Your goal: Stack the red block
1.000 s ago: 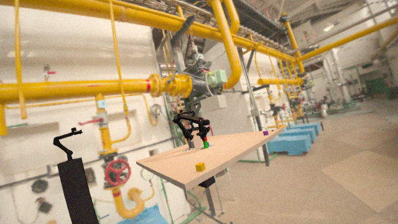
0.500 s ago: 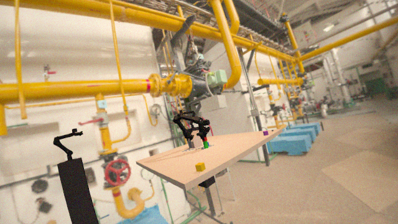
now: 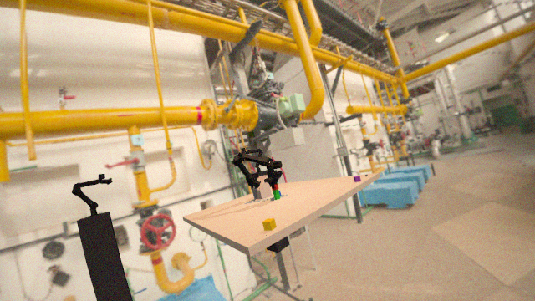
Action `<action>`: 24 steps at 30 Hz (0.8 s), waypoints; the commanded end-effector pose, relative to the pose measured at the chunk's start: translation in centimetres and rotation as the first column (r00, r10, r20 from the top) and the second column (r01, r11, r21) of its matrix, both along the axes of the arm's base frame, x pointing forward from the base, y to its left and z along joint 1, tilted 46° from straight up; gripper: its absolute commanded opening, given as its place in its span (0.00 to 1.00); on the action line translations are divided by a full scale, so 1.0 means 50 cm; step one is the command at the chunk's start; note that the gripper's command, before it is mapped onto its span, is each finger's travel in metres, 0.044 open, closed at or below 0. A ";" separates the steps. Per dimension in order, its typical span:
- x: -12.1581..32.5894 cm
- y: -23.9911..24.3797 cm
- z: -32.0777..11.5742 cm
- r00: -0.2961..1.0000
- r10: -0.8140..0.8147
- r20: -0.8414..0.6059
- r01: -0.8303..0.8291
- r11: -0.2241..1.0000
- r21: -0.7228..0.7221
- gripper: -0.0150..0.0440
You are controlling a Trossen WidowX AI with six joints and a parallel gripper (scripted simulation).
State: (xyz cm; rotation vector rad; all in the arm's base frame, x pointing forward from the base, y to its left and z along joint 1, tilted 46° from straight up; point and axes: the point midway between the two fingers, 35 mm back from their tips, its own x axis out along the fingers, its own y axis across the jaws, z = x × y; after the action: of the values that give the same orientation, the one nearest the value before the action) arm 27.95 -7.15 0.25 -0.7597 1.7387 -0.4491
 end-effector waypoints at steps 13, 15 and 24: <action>0.000 0.000 0.000 1.000 0.000 0.000 0.000 1.000 0.000 1.00; 0.000 0.000 0.000 1.000 0.000 0.000 0.000 1.000 0.000 1.00; 0.000 0.000 0.000 1.000 0.000 0.000 0.000 1.000 0.000 1.00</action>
State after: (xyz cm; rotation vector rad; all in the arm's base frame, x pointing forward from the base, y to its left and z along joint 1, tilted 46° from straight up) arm 27.95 -7.15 0.25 -0.7601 1.7386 -0.4493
